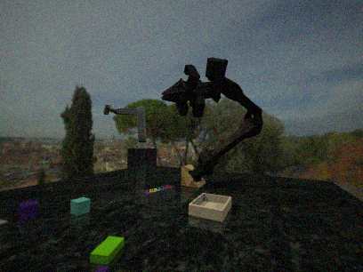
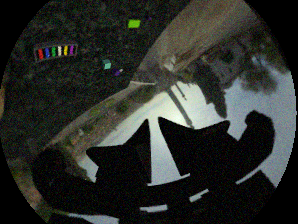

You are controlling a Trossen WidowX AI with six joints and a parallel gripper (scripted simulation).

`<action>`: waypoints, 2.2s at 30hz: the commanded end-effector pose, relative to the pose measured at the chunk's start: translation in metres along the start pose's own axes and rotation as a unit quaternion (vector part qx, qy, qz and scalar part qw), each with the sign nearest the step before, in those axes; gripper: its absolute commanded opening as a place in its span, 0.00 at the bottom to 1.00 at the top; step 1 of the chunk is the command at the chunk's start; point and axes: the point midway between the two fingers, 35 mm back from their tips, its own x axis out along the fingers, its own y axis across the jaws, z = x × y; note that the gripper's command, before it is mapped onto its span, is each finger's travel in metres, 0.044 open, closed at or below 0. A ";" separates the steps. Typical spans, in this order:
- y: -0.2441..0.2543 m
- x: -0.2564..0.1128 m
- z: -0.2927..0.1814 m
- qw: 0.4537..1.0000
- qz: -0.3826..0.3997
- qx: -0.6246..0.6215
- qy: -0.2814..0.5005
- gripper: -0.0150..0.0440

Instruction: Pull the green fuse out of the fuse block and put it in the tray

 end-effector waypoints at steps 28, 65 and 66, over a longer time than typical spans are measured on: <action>0.206 0.067 0.168 0.758 0.442 0.208 -0.433 0.37; 0.221 0.073 0.193 0.757 0.442 0.209 -0.433 0.37; 0.221 0.073 0.193 0.757 0.442 0.209 -0.433 0.37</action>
